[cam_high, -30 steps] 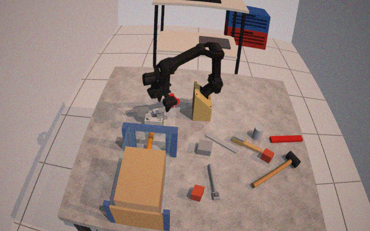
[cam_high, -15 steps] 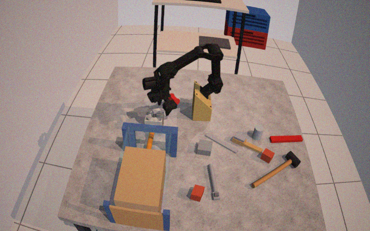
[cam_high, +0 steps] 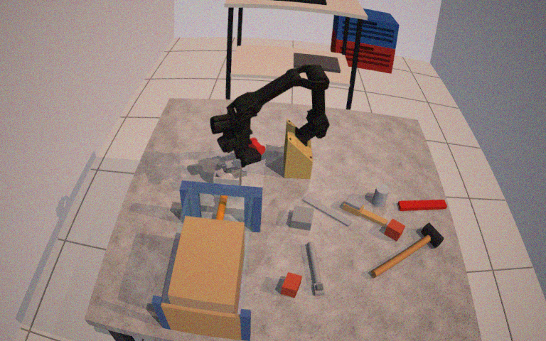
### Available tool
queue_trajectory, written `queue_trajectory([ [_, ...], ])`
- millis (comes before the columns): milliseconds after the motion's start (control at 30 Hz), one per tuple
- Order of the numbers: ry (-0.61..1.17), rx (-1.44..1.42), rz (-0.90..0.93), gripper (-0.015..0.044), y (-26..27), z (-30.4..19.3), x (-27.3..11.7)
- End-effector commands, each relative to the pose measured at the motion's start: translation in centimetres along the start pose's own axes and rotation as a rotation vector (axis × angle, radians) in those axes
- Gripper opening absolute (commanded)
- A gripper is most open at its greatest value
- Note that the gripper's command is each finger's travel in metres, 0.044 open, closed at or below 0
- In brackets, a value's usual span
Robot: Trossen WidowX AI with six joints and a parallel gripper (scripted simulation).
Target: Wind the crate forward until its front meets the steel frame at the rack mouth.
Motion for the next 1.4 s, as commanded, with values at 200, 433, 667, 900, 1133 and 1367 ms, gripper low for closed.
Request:
queue_trajectory([
  [200,-0.001,0.0,0.001,0.0052,-0.01,0.02,-0.08],
  [433,-0.001,0.0,0.001,0.0,-0.01,0.02,-0.08],
  [667,0.016,0.0,-0.006,0.0,0.06,0.16,-0.14],
  [900,0.101,-0.002,-0.034,0.0,0.4,0.83,-0.23],
  [1133,0.093,-0.002,-0.027,0.0,0.37,0.79,-0.1],
  [1367,0.092,-0.002,-0.026,0.0,0.36,0.81,-0.12],
])
Point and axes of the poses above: the point midway between the two fingers, 35 mm back from their tips, its own x axis out along the fingers, its own y axis across the jaws, z = x × y, the point moved 2 cm from there along -x, back along the fingers, and after that the axes turned 12 degrees about x, right-handed, at the moved point
